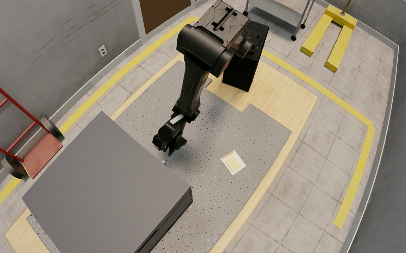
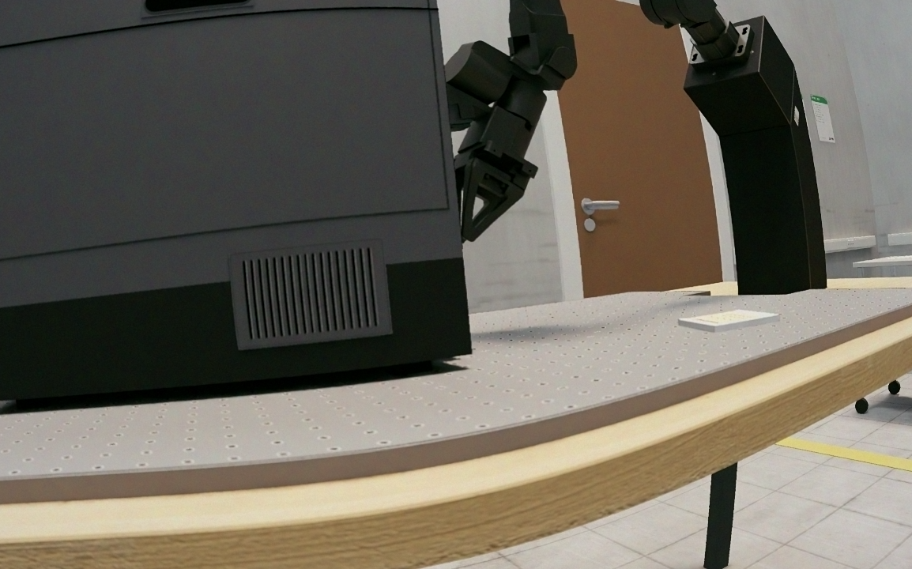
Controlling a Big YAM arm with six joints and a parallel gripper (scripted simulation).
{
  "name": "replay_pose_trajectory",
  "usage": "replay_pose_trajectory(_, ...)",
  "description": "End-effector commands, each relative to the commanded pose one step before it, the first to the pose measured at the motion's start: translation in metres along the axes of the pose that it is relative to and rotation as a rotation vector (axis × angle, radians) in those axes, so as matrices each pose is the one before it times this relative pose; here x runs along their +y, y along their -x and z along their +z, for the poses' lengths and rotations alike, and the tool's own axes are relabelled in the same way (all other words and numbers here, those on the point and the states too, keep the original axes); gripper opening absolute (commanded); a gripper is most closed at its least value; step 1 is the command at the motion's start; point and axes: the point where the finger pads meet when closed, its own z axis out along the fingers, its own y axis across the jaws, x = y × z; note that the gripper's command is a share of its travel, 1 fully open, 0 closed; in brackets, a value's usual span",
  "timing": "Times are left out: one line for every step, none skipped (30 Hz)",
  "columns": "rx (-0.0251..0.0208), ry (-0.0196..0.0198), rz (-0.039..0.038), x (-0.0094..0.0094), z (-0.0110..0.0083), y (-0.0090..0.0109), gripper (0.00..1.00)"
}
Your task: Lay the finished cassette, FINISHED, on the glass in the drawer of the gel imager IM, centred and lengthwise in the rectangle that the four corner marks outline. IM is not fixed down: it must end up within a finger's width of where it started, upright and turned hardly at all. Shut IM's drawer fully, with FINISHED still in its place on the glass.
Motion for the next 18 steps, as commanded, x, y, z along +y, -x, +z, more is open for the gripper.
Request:
replay_pose_trajectory(-0.01060, 0.00160, -0.00015, 0.00130, -0.00038, 0.00479, 0.26)
replay_pose_trajectory(0.00000, 0.00000, 0.00000, 0.00000, 0.00002, 0.00001, 0.26)
replay_pose_trajectory(0.00000, 0.00000, 0.00000, 0.00000, 0.00001, 0.00000, 0.26)
replay_pose_trajectory(0.00000, 0.00000, 0.00000, 0.00000, 0.00000, 0.00000, 0.26)
replay_pose_trajectory(0.00000, 0.00000, 0.00000, 0.00000, 0.00000, 0.00000, 0.26)
replay_pose_trajectory(0.00000, 0.00000, 0.00000, 0.00000, 0.00000, 0.00000, 0.26)
replay_pose_trajectory(0.00000, 0.00000, 0.00000, 0.00000, 0.00000, 0.00000, 0.26)
replay_pose_trajectory(0.00504, 0.00743, 0.00617, 0.00542, -0.00158, 0.00025, 0.26)
replay_pose_trajectory(-0.00507, -0.00742, -0.00617, -0.00540, 0.00158, 0.00003, 0.26)
replay_pose_trajectory(0.00000, 0.00000, 0.00000, 0.00000, 0.00000, 0.00000, 0.26)
replay_pose_trajectory(0.01640, 0.00734, 0.00798, 0.00476, 0.00473, -0.00636, 0.26)
replay_pose_trajectory(0.00000, 0.00000, 0.00000, 0.00000, 0.00000, 0.00000, 0.26)
replay_pose_trajectory(0.00000, 0.00000, 0.00000, 0.00000, 0.00000, 0.00000, 0.26)
replay_pose_trajectory(-0.00567, -0.00017, -0.00043, -0.00039, 0.00182, 0.00219, 0.26)
replay_pose_trajectory(0.00336, -0.00029, 0.00067, -0.00026, 0.00228, -0.00249, 0.26)
replay_pose_trajectory(-0.00266, 0.00135, -0.00053, 0.00055, 0.00135, 0.00059, 0.26)
replay_pose_trajectory(-0.00282, 0.00090, -0.00065, 0.00035, 0.00145, 0.00065, 0.26)
replay_pose_trajectory(-0.00543, 0.00101, -0.00099, 0.00042, 0.00091, 0.00202, 0.26)
